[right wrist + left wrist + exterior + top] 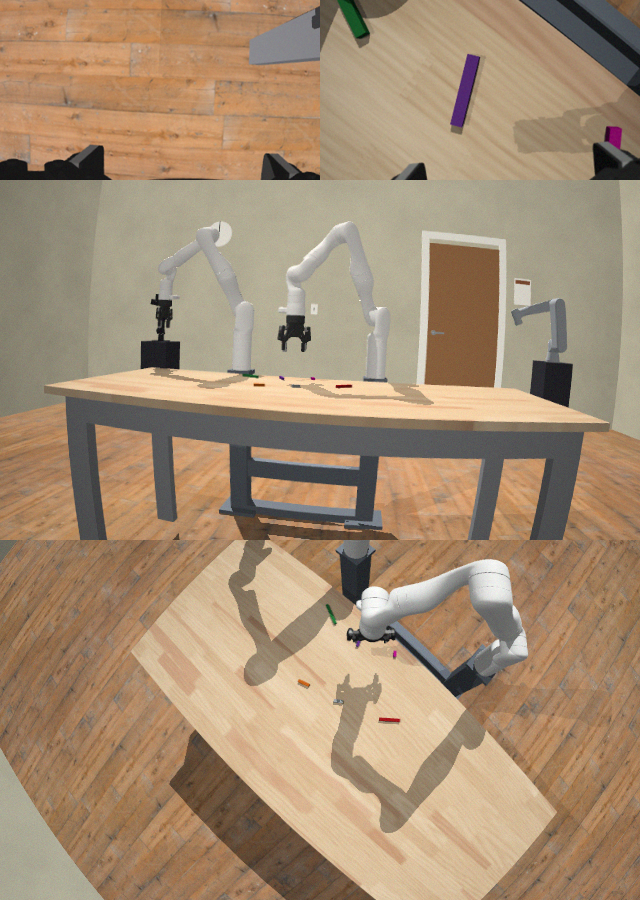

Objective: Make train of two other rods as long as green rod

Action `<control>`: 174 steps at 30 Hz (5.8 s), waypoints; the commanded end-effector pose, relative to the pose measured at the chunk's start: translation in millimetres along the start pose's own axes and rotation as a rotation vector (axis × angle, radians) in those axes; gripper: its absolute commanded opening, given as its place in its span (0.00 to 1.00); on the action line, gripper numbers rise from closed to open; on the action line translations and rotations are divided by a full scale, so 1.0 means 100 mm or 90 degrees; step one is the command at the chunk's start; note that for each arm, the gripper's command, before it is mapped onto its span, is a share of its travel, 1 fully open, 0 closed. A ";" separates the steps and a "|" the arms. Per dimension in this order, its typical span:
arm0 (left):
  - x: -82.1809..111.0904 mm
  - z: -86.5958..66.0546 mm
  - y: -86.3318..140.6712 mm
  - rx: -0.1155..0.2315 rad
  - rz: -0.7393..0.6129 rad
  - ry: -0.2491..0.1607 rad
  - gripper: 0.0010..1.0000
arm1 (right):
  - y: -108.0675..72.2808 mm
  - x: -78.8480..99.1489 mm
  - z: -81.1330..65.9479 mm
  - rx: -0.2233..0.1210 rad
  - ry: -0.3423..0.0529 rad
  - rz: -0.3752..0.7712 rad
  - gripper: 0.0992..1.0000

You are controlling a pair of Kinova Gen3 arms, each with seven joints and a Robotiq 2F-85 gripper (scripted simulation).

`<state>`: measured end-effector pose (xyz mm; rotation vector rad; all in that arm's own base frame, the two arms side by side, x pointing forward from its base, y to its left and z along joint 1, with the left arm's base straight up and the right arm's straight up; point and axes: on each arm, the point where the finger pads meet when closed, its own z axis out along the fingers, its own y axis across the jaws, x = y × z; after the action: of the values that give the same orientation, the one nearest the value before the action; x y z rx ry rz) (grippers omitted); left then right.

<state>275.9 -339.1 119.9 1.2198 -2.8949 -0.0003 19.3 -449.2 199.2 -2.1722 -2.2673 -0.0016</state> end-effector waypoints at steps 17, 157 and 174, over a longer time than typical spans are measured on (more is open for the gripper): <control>0.00 -0.01 -0.01 0.001 0.000 0.000 1.00 | 0.00 0.00 -0.01 0.000 -0.001 0.000 1.00; -2.54 -0.01 0.85 0.001 -0.500 0.000 1.00 | 0.00 0.00 -0.01 0.000 -0.001 0.000 1.00; -2.41 -0.02 0.60 -0.004 -0.392 -0.002 1.00 | 0.00 0.00 -0.01 0.000 -0.001 0.000 1.00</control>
<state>397.5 -113.8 120.4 2.1202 -2.3178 -0.0083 19.3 -449.2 199.2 -2.1722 -2.2673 -0.0016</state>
